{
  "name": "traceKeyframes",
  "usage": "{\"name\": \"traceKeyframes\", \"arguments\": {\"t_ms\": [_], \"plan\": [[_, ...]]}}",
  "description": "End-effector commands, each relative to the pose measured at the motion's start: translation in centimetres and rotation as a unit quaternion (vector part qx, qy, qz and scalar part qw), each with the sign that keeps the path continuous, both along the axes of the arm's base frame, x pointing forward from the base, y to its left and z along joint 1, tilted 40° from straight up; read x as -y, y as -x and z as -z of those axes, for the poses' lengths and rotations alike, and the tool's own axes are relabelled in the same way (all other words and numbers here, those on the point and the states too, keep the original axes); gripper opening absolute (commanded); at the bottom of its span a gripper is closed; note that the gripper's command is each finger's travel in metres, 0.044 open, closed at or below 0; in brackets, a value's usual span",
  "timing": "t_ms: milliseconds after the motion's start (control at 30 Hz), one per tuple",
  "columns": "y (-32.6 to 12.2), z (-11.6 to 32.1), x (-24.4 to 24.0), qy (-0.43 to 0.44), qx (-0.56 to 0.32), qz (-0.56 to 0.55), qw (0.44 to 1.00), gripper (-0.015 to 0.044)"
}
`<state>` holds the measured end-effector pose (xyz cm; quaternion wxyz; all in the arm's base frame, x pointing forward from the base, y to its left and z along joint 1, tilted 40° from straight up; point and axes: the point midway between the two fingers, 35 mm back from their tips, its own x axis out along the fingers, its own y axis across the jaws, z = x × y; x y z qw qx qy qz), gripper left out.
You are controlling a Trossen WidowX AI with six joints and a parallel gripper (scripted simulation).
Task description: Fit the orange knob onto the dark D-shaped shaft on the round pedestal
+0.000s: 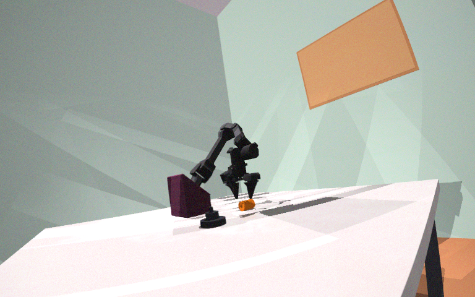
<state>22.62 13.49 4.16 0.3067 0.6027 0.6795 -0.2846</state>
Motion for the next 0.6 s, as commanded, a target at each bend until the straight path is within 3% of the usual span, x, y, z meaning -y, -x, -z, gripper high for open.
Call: {"name": "traceKeyframes", "arguments": {"t_ms": [0, 567], "plan": [[0.1, 0.7, -0.4, 0.002, -0.003, 0.001, 1.000, 0.0440], [0.4, 2.7, -2.1, 0.001, -0.003, 0.001, 1.000, 0.0440]]}}
